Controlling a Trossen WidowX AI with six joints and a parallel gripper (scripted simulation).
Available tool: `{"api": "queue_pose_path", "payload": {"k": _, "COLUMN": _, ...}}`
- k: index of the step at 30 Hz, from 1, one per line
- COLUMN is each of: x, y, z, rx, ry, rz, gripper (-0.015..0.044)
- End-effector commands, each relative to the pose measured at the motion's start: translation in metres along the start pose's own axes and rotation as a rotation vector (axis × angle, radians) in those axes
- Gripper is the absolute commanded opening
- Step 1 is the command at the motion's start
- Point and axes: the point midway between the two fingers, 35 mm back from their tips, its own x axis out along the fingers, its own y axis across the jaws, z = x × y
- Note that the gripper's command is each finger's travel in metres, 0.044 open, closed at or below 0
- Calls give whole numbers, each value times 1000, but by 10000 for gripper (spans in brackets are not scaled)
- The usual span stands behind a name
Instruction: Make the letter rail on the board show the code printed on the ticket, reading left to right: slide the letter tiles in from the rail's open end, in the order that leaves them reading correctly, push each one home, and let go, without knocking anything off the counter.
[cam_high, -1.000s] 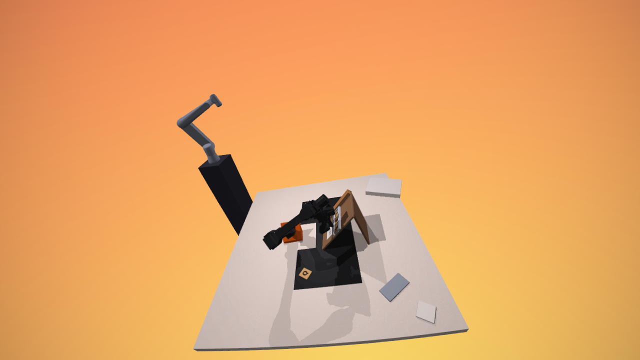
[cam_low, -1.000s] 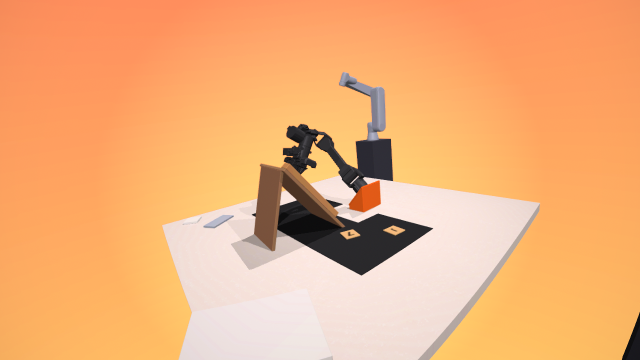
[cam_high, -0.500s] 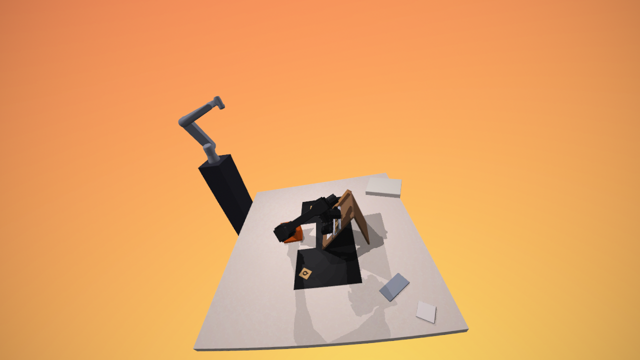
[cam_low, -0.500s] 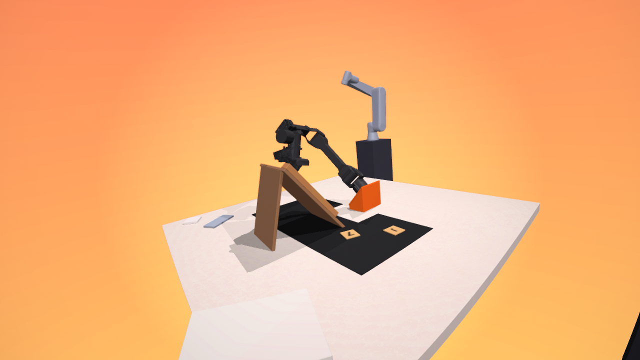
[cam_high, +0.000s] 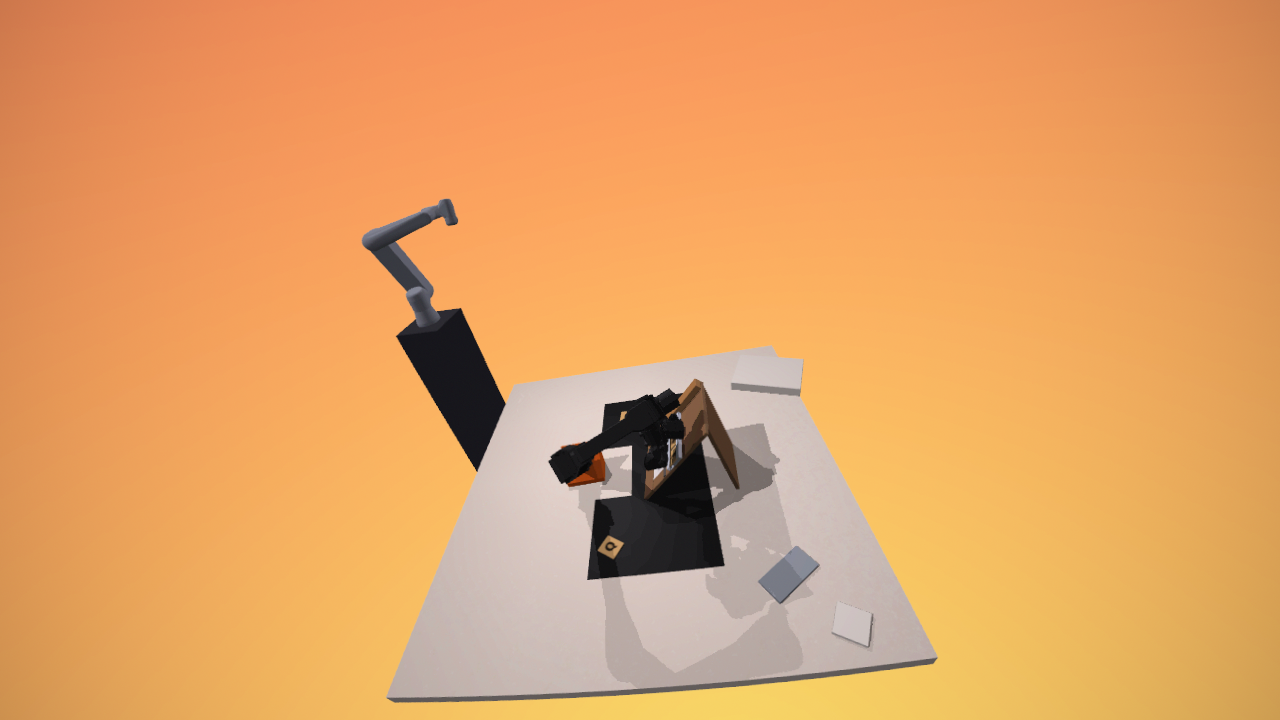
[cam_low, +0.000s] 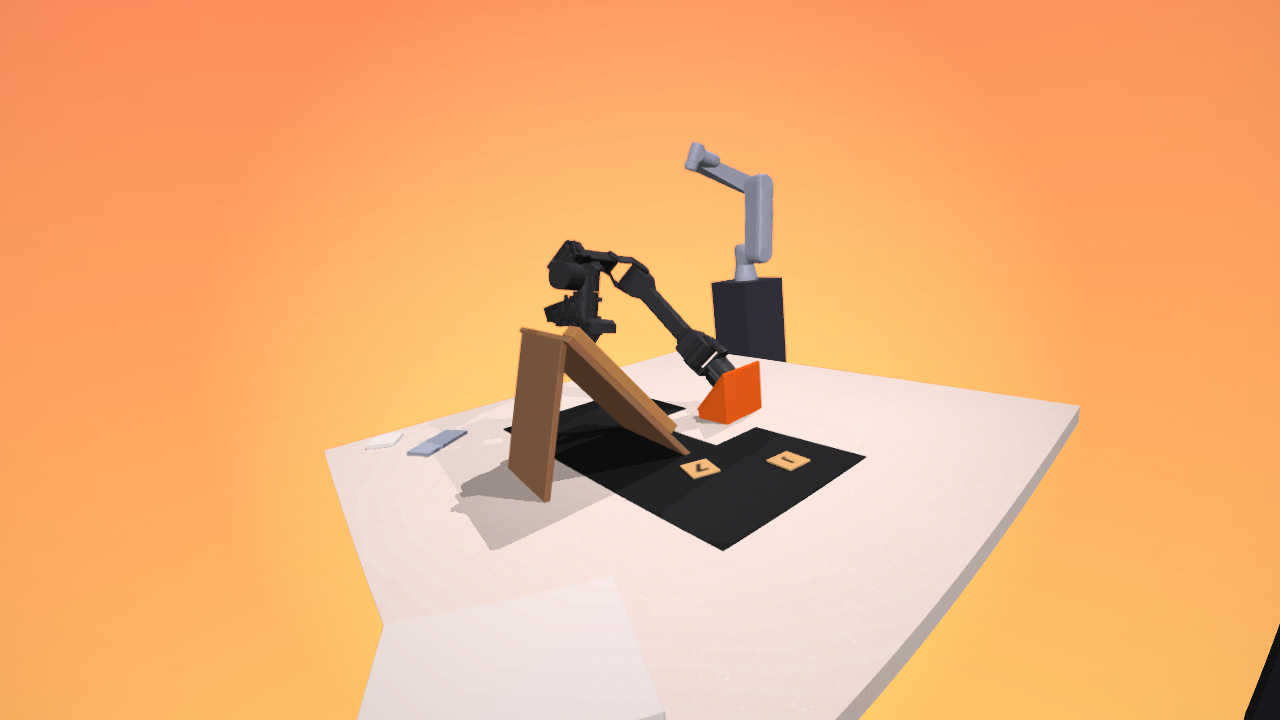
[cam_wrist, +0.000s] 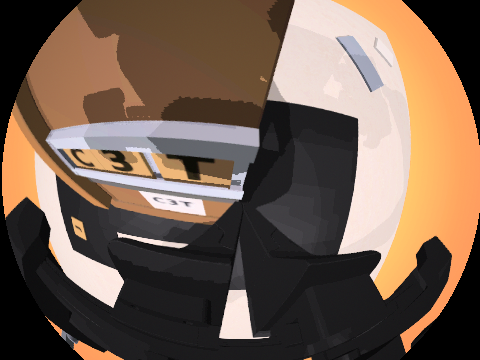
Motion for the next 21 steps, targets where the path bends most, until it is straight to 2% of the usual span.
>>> {"api": "queue_pose_path", "payload": {"k": 1, "x": 2, "y": 1, "z": 2, "rx": -5, "ry": 1, "rz": 4, "gripper": 0}}
{"api": "queue_pose_path", "payload": {"k": 21, "x": 9, "y": 0, "z": 9, "rx": -4, "ry": 0, "rz": 4, "gripper": 0}}
